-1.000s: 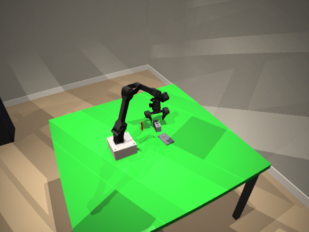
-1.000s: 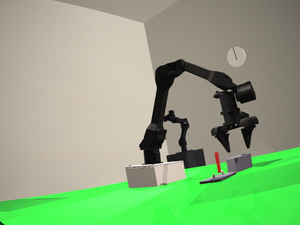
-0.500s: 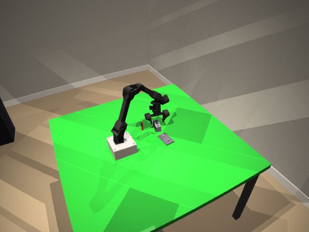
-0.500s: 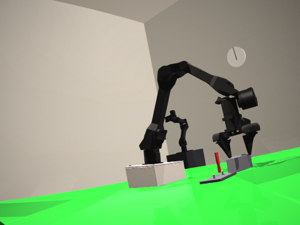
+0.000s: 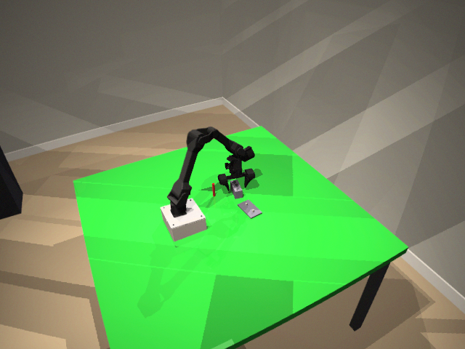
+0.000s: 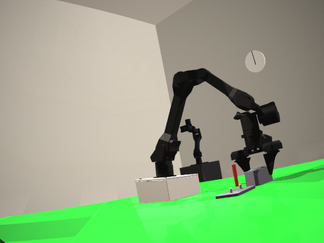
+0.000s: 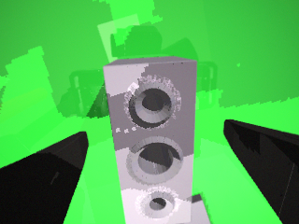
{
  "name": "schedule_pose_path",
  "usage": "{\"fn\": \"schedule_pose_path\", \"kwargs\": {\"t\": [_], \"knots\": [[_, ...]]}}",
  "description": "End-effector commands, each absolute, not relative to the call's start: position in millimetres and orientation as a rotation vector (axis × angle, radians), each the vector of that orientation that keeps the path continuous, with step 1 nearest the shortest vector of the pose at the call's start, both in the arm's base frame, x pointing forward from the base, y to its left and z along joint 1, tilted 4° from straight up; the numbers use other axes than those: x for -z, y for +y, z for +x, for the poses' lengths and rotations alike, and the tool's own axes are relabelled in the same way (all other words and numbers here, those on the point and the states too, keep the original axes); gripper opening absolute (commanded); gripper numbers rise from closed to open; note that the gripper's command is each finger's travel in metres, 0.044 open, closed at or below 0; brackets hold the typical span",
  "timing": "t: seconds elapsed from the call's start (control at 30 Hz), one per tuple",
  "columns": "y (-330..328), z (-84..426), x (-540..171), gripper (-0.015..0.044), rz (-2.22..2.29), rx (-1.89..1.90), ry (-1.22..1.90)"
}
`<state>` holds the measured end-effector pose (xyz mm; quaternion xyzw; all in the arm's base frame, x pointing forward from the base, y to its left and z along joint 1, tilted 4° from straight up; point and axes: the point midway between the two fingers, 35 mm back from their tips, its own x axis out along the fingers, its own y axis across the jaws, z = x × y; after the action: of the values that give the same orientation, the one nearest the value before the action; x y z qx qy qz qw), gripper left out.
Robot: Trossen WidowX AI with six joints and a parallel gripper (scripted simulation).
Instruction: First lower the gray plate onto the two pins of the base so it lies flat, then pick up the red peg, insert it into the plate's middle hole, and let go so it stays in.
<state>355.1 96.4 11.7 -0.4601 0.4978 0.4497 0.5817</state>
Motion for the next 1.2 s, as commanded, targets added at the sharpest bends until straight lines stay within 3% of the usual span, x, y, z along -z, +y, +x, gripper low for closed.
{"fn": "schedule_pose_path", "kwargs": {"t": [0.0, 0.23, 0.6, 0.87, 1.0, 1.17], "knots": [[95.4, 352.8, -3.7, 0.0440, -1.073, -1.049, 1.175], [95.6, 352.8, 5.1, 0.0440, -1.073, -1.049, 1.175], [95.6, 352.8, 5.1, 0.0151, -1.073, -1.049, 1.175], [95.6, 352.8, 5.1, 0.0098, -1.073, -1.049, 1.175], [95.7, 353.0, 0.6, 0.0000, -1.073, -1.049, 1.175], [95.9, 353.5, -14.7, 0.0000, -1.073, -1.049, 1.175]]}}
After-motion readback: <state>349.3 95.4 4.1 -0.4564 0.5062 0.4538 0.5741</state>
